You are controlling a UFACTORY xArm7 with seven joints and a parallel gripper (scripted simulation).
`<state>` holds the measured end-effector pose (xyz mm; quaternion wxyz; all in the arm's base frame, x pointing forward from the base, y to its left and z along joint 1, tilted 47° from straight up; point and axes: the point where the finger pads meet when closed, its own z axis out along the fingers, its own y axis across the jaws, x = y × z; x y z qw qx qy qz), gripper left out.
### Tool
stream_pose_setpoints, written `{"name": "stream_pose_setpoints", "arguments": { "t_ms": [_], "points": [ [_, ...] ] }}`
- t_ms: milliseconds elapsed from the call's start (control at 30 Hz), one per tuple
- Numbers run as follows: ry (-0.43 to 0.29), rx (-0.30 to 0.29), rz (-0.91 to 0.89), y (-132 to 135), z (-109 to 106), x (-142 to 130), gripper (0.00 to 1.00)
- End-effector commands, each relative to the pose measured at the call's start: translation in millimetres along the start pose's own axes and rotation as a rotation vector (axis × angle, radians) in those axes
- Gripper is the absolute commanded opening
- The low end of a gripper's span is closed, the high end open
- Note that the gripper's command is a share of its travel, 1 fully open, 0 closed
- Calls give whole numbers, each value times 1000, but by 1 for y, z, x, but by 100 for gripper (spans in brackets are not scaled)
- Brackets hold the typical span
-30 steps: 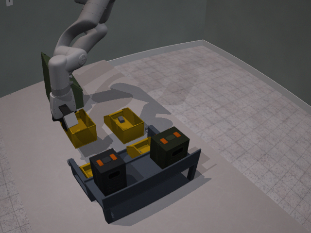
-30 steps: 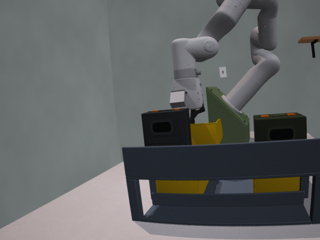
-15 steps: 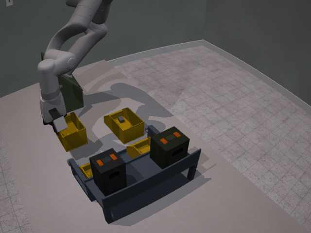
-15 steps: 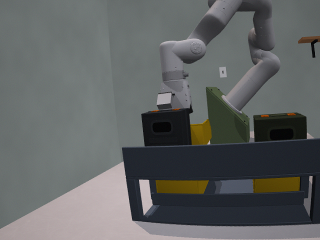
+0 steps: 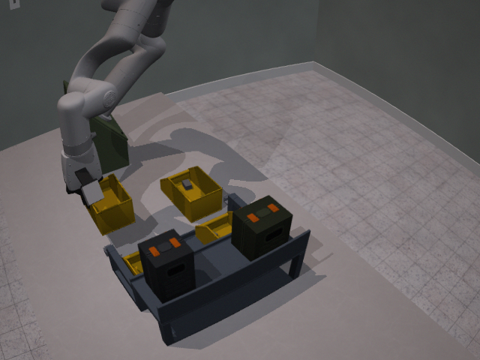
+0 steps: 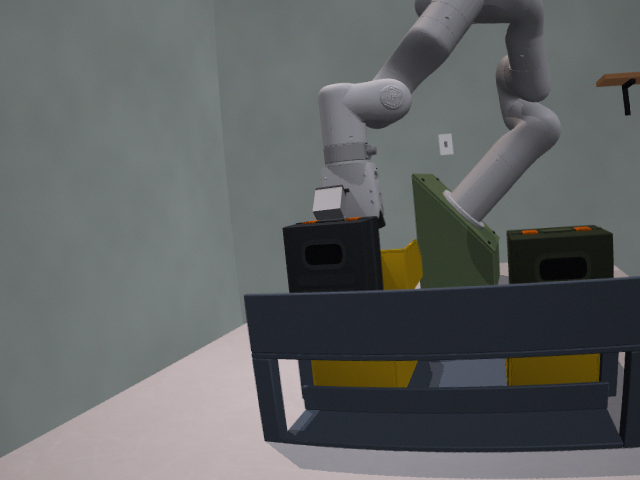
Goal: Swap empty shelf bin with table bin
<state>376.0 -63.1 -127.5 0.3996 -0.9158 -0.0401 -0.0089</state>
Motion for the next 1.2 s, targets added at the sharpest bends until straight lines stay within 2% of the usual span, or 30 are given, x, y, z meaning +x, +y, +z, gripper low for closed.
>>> {"name": "stream_pose_setpoints", "arguments": {
  "t_ms": [0, 867, 1167],
  "points": [
    [3, -4, 0, 1, 2, 1, 0],
    [3, -4, 0, 2, 63, 1, 0],
    [3, -4, 0, 2, 72, 1, 0]
  ]
}}
